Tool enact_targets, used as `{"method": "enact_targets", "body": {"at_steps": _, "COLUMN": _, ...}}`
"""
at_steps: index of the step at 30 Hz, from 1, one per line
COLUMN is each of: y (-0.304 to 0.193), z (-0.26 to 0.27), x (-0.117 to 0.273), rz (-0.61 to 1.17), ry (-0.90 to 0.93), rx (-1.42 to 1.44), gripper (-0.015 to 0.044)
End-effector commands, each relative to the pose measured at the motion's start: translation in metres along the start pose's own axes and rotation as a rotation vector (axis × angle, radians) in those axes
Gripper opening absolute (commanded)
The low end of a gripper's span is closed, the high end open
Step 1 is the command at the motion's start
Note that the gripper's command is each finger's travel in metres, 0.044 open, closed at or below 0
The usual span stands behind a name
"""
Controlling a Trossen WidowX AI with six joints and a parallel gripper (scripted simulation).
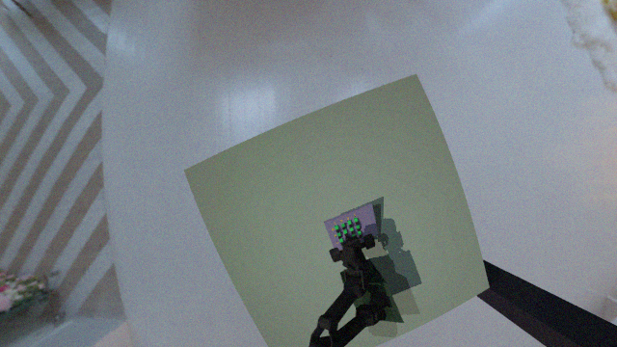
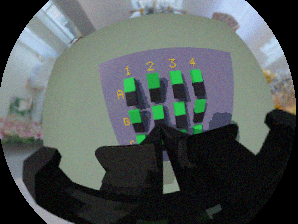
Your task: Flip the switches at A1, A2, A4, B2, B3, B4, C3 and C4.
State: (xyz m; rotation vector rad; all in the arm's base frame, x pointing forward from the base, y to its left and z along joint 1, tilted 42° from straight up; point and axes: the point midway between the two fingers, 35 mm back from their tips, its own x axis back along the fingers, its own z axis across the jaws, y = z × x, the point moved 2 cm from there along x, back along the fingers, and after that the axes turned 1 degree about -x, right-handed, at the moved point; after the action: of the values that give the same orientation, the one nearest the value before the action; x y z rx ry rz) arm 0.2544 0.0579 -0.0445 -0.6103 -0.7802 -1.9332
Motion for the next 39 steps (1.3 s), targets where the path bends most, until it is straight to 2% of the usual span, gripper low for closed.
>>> {"method": "enact_targets", "body": {"at_steps": 1, "y": 0.001, "z": 0.000, "x": -0.001, "rz": -0.004, "ry": -0.004, "rx": -0.003, "gripper": 0.0000}}
{"method": "enact_targets", "body": {"at_steps": 15, "y": 0.001, "z": 0.000, "x": -0.001, "rz": -0.001, "ry": -0.001, "rx": 0.001, "gripper": 0.0000}}
{"method": "enact_targets", "body": {"at_steps": 24, "y": 0.005, "z": 0.000, "x": 0.062, "rz": 0.022, "ry": -0.007, "rx": -0.002, "gripper": 0.0000}}
{"method": "enact_targets", "body": {"at_steps": 29, "y": 0.005, "z": -0.002, "x": 0.062, "rz": 0.022, "ry": -0.007, "rx": -0.002, "gripper": 0.0000}}
{"method": "enact_targets", "body": {"at_steps": 35, "y": 0.005, "z": -0.030, "x": 0.063, "rz": 0.022, "ry": -0.009, "rx": -0.001, "gripper": 0.0000}}
{"method": "enact_targets", "body": {"at_steps": 39, "y": 0.004, "z": -0.031, "x": 0.040, "rz": 0.007, "ry": -0.010, "rx": -0.001, "gripper": 0.0000}}
